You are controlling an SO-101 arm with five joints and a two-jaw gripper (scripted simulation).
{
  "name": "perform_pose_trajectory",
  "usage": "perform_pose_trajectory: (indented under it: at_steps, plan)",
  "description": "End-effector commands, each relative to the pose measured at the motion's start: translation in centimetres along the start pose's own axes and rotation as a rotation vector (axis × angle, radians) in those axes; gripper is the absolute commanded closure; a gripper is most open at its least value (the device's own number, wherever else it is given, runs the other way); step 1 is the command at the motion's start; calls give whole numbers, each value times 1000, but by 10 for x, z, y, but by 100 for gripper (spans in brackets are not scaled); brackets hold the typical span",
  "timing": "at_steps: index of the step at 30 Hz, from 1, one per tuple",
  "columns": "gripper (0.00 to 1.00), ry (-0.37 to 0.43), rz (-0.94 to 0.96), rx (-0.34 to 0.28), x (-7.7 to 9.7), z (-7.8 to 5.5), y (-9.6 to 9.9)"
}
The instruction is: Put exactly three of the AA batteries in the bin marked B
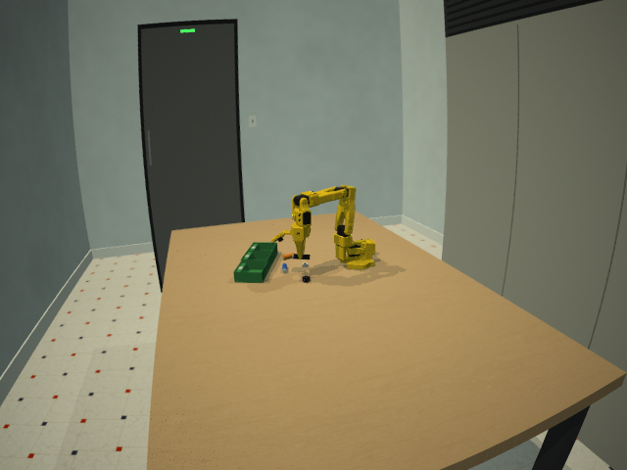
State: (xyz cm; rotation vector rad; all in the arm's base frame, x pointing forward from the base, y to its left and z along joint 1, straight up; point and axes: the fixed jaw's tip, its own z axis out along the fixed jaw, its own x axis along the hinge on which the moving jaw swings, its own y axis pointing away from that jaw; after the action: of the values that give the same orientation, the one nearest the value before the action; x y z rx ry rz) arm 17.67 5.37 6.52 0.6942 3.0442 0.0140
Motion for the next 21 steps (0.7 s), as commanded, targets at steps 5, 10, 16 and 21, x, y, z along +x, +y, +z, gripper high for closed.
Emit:
perform_pose_trajectory:
  at_steps: [5, 10, 16, 21]
  plan:
    - [100, -54, 16, -32, -23, -12, -16]
    - [100, -69, 24, -34, -33, -14, -26]
    - [100, -93, 37, -33, -47, -18, -44]
    - [100, -100, 41, -32, -51, -19, -49]
